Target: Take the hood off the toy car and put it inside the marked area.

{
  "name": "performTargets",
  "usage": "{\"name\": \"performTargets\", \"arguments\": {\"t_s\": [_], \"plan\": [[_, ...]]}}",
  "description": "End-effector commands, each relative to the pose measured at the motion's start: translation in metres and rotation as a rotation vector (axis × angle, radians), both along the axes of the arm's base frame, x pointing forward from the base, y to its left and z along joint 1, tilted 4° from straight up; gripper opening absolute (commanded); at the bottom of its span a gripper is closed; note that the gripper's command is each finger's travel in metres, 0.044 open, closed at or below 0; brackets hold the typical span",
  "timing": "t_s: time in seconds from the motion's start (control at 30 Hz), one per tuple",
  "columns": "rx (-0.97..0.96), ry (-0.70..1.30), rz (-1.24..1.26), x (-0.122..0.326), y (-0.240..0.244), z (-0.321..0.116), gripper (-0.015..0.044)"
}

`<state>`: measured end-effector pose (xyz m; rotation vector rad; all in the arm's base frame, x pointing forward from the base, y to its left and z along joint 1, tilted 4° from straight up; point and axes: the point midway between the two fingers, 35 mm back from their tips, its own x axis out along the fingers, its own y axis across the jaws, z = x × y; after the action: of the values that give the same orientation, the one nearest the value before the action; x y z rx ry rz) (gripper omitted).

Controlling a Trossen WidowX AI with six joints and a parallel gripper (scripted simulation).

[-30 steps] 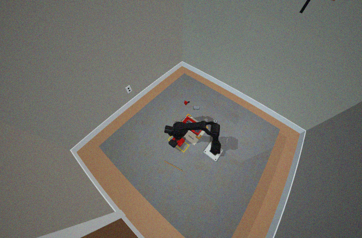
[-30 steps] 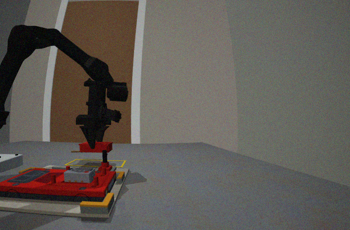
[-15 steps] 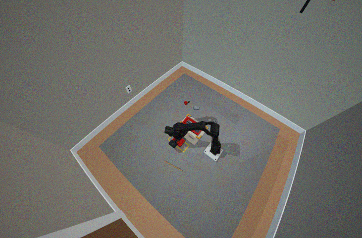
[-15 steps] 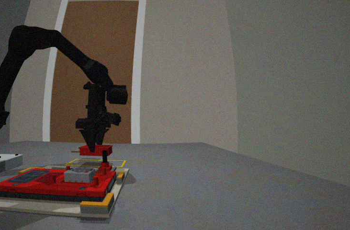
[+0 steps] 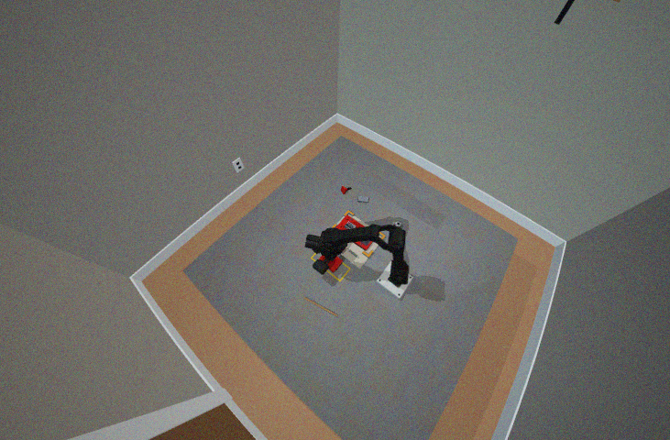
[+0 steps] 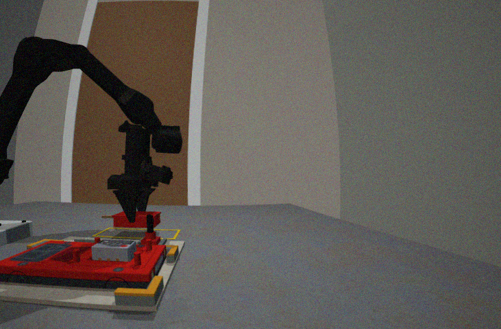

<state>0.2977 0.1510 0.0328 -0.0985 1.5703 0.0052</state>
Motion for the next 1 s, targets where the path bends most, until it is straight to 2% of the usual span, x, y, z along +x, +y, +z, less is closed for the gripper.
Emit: {"name": "performTargets", "arguments": {"t_s": [0.0,0.97], "plan": [[0.002,0.002,0.003,0.000,0.000,-0.002,0.0000],[0.002,0.002,0.003,0.000,0.000,-0.016,0.0000]]}}
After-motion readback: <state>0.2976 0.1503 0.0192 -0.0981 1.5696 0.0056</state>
